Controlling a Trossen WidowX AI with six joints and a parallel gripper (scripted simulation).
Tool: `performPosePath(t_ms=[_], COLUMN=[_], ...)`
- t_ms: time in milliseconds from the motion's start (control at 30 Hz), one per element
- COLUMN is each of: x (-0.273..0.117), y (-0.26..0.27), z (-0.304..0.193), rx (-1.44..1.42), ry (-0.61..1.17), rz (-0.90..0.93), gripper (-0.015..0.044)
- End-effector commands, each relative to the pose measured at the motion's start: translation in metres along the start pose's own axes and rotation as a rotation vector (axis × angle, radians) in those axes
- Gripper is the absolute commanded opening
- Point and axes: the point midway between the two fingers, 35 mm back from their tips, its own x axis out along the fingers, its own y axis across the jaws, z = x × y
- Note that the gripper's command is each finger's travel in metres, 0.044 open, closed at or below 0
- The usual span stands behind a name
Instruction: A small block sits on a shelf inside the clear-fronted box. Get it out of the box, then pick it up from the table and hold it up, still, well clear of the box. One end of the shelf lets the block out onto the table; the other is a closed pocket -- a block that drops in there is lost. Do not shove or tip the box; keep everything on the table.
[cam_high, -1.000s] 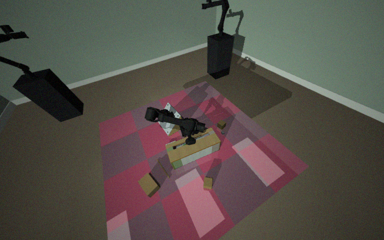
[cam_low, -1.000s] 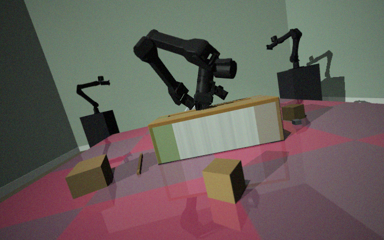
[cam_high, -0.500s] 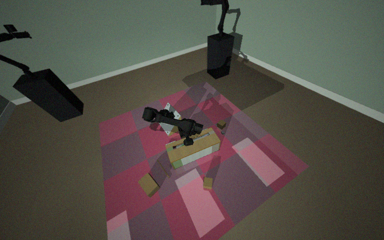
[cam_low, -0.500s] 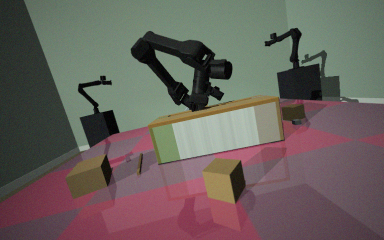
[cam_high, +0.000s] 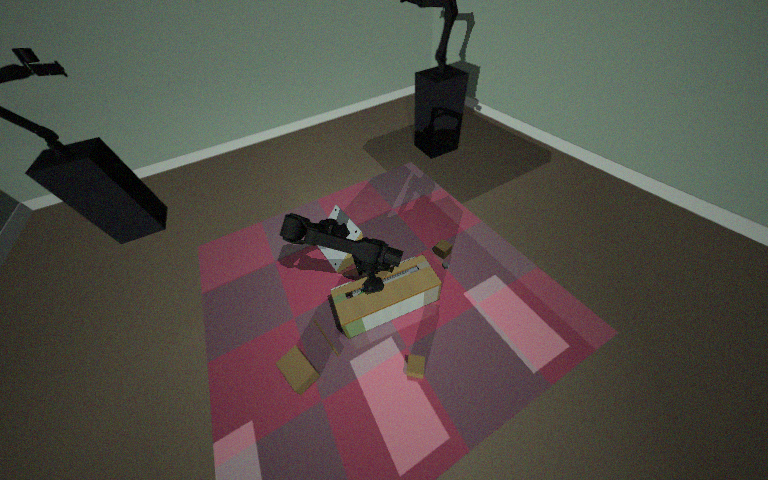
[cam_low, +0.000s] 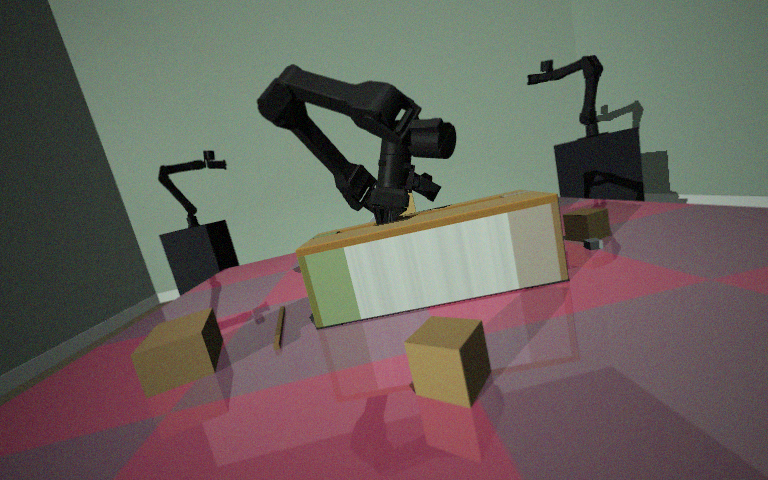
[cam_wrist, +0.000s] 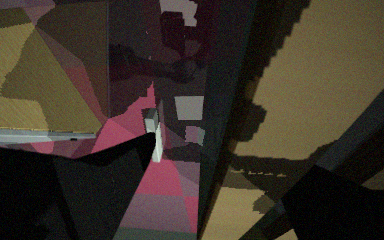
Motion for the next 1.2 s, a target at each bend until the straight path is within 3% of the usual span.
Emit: performPosePath(t_ms=[0,1167], x=[0.005,0.006], y=[0.001,0.002], z=[-0.007,-0.009], rx=[-0.001,-0.001], ry=[0.011,0.011], rz=[0.007,0.007], gripper=[0.04,0.04])
